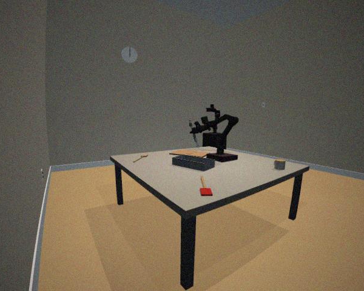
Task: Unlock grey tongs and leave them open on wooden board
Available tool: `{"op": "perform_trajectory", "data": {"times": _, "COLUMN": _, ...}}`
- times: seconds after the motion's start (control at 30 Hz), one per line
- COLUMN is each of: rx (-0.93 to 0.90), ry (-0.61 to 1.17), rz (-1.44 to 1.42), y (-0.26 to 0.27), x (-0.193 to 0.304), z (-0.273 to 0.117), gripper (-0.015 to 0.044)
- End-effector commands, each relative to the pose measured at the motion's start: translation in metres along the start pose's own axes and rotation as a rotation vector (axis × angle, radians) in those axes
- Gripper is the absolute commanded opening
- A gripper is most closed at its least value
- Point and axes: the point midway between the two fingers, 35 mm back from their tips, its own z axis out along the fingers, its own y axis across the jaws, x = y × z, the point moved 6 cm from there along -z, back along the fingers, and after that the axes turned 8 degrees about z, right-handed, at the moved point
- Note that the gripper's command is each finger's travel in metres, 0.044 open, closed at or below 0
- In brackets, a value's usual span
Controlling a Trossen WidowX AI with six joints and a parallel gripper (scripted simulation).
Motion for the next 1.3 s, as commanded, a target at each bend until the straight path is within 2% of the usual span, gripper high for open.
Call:
{"op": "perform_trajectory", "data": {"times": 0.0, "rx": -0.006, "ry": -0.014, "rz": -0.003, "y": 0.001, "x": -0.002, "z": -0.002, "gripper": -0.0150}}
{"op": "perform_trajectory", "data": {"times": 0.93, "rx": -0.006, "ry": -0.012, "rz": -0.002, "y": 0.001, "x": -0.002, "z": -0.001, "gripper": -0.0150}}
{"op": "perform_trajectory", "data": {"times": 1.27, "rx": 0.011, "ry": 0.112, "rz": 0.026, "y": -0.001, "x": -0.009, "z": 0.012, "gripper": -0.0150}}
